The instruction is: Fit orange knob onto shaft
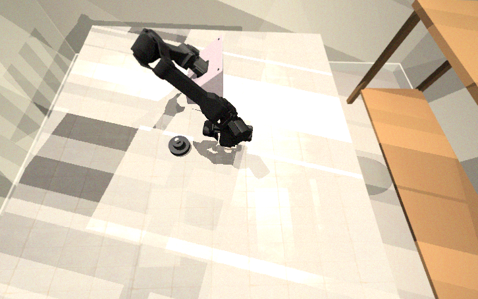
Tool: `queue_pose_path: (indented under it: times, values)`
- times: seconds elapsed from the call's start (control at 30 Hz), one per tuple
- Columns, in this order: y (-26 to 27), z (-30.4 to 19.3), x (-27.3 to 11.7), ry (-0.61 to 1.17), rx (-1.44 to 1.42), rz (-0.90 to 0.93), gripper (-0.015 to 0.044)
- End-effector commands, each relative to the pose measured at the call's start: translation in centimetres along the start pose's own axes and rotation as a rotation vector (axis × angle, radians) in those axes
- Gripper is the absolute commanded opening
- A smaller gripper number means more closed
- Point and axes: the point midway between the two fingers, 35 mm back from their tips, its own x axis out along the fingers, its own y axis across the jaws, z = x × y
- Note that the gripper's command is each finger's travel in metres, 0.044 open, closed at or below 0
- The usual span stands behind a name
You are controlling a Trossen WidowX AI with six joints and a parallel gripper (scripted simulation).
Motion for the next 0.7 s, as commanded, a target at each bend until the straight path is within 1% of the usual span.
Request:
queue_pose_path:
  times: [0.0,0.23,0.4,0.53,0.57,0.67]
  values:
    - [-0.1,-0.3,0.4,0.005,-0.013,-0.008,0.0335]
    - [-0.1,-0.3,0.4,0.005,-0.013,-0.008,0.0151]
    - [-0.1,-0.3,0.4,0.005,-0.013,-0.008,0.0118]
    - [0.0,-0.2,0.0,0.005,-0.013,-0.007,0.0013]
    - [0.0,-0.2,-0.3,0.005,-0.013,-0.007,0.0000]
    - [0.2,0.0,-1.2,0.005,-0.014,-0.005,0.0000]
